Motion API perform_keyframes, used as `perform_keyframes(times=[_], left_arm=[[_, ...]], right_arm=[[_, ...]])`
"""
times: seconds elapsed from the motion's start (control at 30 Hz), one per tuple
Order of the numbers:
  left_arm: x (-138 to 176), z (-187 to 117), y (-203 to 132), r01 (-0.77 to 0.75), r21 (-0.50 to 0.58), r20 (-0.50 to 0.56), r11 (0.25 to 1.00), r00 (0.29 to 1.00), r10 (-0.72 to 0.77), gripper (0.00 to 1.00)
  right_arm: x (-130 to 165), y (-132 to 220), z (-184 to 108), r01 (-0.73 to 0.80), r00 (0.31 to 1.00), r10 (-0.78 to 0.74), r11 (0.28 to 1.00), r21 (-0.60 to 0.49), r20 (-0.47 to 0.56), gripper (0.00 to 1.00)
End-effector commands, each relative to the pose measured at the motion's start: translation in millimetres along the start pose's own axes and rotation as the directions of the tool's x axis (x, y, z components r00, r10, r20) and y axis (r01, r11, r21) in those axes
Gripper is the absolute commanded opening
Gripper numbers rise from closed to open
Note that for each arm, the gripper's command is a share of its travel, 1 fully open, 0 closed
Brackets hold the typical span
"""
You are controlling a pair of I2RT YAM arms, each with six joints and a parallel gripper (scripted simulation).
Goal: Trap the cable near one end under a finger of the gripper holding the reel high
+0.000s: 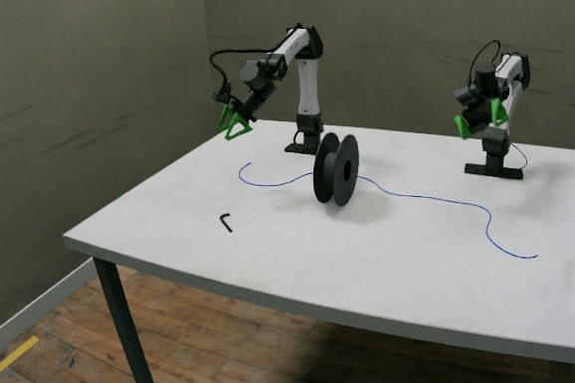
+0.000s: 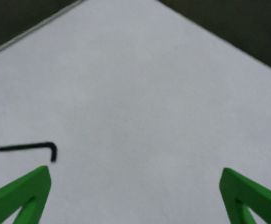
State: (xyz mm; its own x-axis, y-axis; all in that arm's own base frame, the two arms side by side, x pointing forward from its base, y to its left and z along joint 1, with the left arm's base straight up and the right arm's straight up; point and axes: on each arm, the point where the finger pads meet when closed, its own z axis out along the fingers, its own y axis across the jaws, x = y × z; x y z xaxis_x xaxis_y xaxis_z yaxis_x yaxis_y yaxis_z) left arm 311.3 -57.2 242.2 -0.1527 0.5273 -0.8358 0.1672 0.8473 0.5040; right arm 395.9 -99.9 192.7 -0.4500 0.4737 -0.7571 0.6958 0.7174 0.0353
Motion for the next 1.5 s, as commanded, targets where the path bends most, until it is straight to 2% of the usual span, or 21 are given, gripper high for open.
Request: perform_keyframes(times=[0.0,0.13,0.23,0.37,0.5,0.57,0.67,0.77,0.8,0.93,1.07,1.13,1.27,1.47], left_arm=[[-31,9,-9,0.072,0.071,0.036,0.995,0.997,-0.075,1.00],[-87,14,-64,0.110,0.283,0.070,0.953,0.988,-0.134,1.00],[-136,7,-120,0.116,0.458,0.084,0.881,0.981,-0.173,1.00],[-186,-17,-190,0.103,0.635,0.085,0.766,0.976,-0.202,1.00],[-224,-51,-256,0.087,0.766,0.070,0.637,0.974,-0.216,1.00],[-224,-51,-256,0.087,0.766,0.070,0.637,0.974,-0.216,1.00],[-237,-74,-299,0.069,0.827,0.055,0.558,0.978,-0.203,1.00],[-250,-103,-331,0.029,0.880,0.070,0.475,0.979,-0.190,1.00],[-253,-110,-339,0.012,0.891,0.079,0.453,0.980,-0.183,1.00],[-255,-128,-355,-0.019,0.913,0.093,0.408,0.983,-0.161,1.00],[-240,-125,-364,-0.013,0.911,0.069,0.412,0.990,-0.120,1.00],[-240,-125,-364,-0.013,0.911,0.069,0.412,0.990,-0.120,1.00],[-228,-121,-372,-0.007,0.911,0.051,0.412,0.994,-0.095,1.00],[-214,-115,-383,-0.004,0.910,0.039,0.415,0.996,-0.077,1.00]], right_arm=[[25,-23,-20,-0.006,0.990,0.004,1.000,-0.010,-0.141,1.00],[56,-53,-31,0.017,0.965,-0.018,1.000,-0.006,-0.262,1.00],[76,-75,-38,0.018,0.942,-0.016,1.000,0.003,-0.335,1.00],[92,-94,-42,0.034,0.919,-0.031,0.999,0.000,-0.393,1.00],[97,-99,-38,0.102,0.906,-0.118,0.993,-0.060,-0.406,1.00],[97,-99,-38,0.102,0.906,-0.118,0.993,-0.060,-0.406,1.00],[101,-97,-28,0.201,0.878,-0.240,0.970,-0.136,-0.414,0.66],[108,-97,-16,0.332,0.815,-0.407,0.912,-0.243,-0.413,0.32],[109,-98,-13,0.366,0.794,-0.452,0.890,-0.273,-0.408,0.26],[109,-99,-2,0.474,0.710,-0.593,0.801,-0.365,-0.380,0.26],[120,-103,7,0.556,0.593,-0.719,0.692,-0.461,-0.364,0.26],[120,-103,7,0.556,0.593,-0.719,0.692,-0.461,-0.364,0.26],[129,-106,21,0.640,0.428,-0.856,0.514,-0.572,-0.290,0.26],[140,-111,41,0.682,0.213,-0.959,0.283,-0.674,-0.188,0.26]])
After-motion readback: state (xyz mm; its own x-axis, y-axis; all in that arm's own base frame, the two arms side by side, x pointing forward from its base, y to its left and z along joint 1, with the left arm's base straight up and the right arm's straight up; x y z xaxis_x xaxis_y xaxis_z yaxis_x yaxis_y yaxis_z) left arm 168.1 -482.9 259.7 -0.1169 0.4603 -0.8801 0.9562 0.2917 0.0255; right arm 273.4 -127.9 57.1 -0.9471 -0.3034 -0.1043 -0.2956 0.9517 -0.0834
